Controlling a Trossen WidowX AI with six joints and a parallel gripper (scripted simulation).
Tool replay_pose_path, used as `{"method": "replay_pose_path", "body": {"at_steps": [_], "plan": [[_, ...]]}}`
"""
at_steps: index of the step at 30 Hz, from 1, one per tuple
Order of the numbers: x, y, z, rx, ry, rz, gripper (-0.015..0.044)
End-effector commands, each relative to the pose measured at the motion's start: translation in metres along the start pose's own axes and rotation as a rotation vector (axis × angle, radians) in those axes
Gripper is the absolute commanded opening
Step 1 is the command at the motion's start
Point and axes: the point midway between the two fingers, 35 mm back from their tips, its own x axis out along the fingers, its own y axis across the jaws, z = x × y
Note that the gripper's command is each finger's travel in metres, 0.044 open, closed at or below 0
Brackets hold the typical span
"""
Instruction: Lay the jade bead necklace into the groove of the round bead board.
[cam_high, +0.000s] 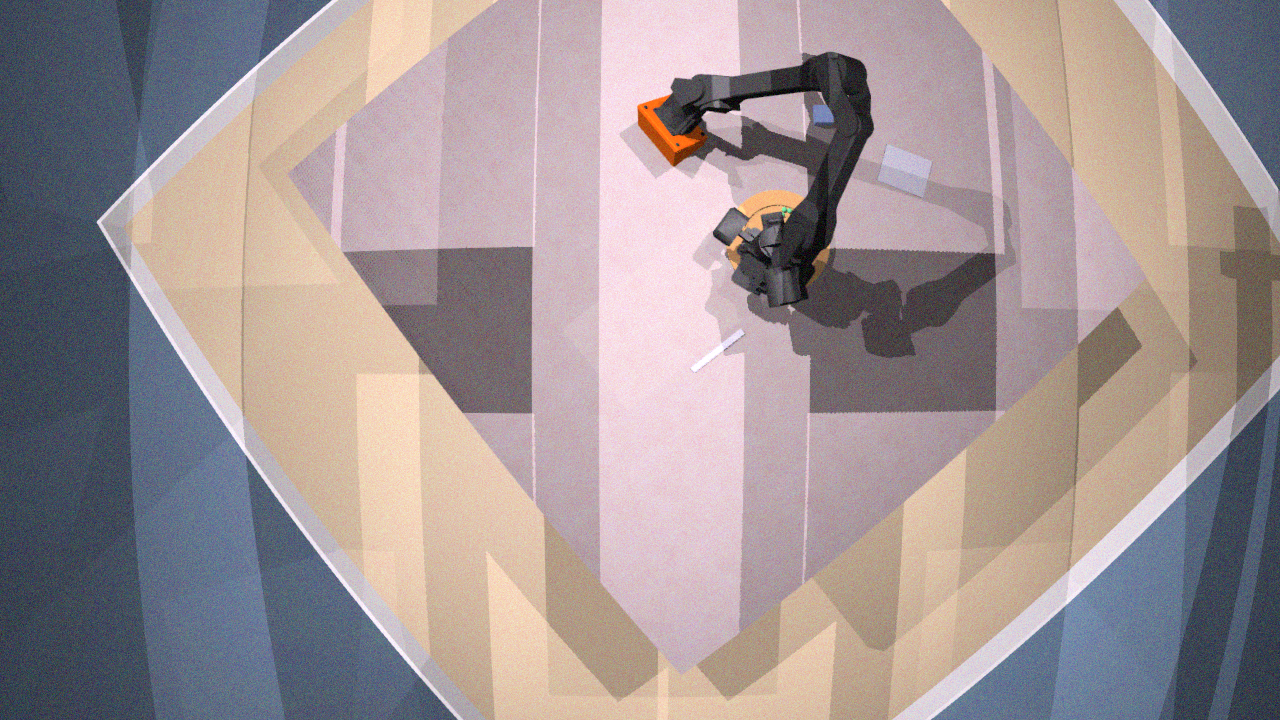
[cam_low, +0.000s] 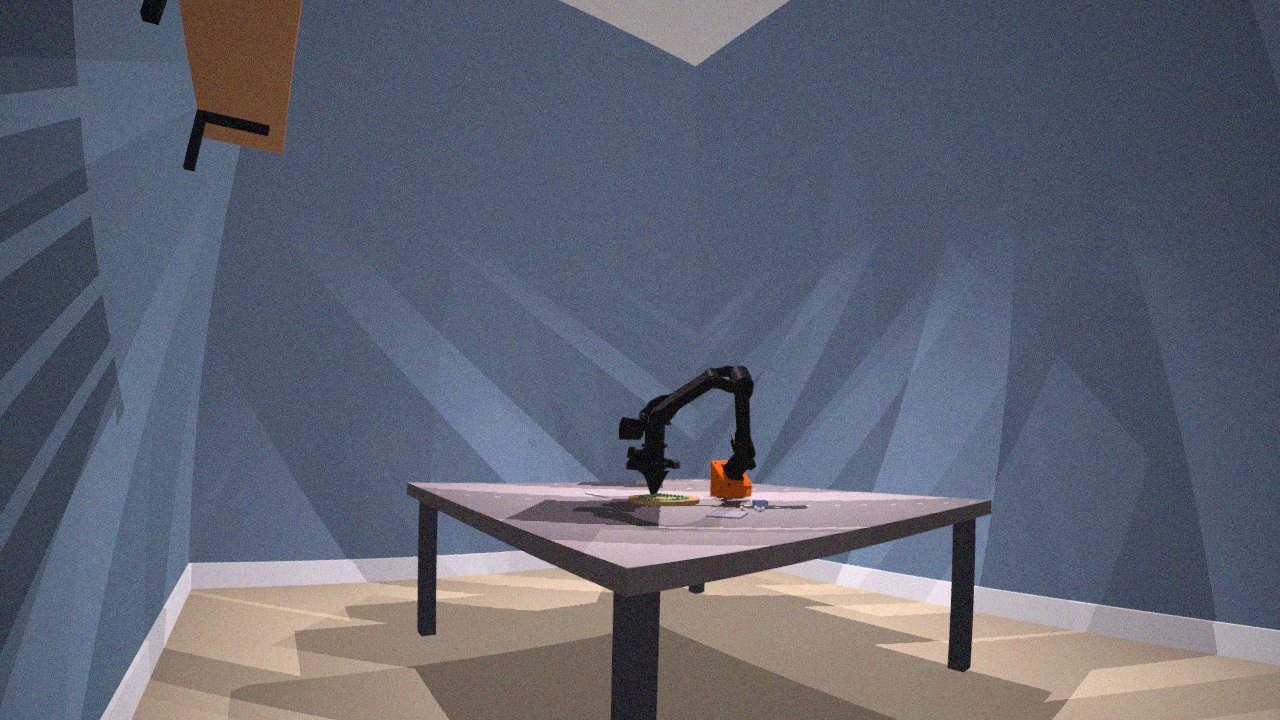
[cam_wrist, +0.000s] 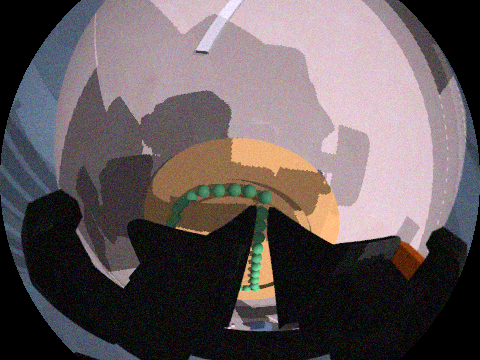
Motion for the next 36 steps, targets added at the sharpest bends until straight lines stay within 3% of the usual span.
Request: {"method": "replay_pose_path", "body": {"at_steps": [1,21,36], "plan": [[-0.004,0.000,0.000,0.000,0.001,0.003,0.0000],[0.003,-0.012,0.008,0.000,0.000,0.002,0.0000],[-0.003,-0.012,0.009,-0.003,-0.001,0.003,0.0394]]}}
